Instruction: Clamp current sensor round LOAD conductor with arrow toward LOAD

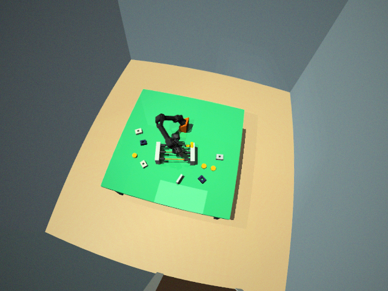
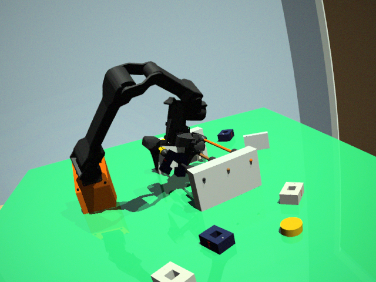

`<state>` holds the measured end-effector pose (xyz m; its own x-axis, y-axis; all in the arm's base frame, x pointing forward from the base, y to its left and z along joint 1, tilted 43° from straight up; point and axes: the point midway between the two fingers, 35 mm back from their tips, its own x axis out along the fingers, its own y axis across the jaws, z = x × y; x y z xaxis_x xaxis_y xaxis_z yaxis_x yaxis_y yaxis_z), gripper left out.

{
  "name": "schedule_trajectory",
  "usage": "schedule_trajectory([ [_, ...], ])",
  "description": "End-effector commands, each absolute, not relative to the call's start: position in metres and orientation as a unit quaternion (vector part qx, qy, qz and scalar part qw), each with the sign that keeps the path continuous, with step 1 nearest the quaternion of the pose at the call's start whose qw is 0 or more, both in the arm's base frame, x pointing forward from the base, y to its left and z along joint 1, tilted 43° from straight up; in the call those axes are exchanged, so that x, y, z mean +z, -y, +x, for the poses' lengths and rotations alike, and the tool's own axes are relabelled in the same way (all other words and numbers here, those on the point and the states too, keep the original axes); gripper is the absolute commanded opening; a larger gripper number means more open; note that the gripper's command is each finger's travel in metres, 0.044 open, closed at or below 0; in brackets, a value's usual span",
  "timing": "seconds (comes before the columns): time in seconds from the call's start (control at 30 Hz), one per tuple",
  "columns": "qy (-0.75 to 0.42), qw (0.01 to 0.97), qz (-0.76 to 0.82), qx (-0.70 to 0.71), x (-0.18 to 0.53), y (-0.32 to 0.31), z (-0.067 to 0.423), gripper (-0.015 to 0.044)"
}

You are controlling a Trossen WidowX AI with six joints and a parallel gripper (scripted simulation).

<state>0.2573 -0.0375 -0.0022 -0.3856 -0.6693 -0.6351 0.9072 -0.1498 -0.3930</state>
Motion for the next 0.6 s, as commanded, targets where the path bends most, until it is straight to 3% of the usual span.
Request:
schedule_trajectory([
  [0.0, -0.381, 0.525, 0.154, -0.745, -0.0013, 0.0374, 0.2521, 0.0440],
  [0.57, -0.381, 0.525, 0.154, -0.745, 0.0008, 0.0360, 0.2508, 0.0440],
])
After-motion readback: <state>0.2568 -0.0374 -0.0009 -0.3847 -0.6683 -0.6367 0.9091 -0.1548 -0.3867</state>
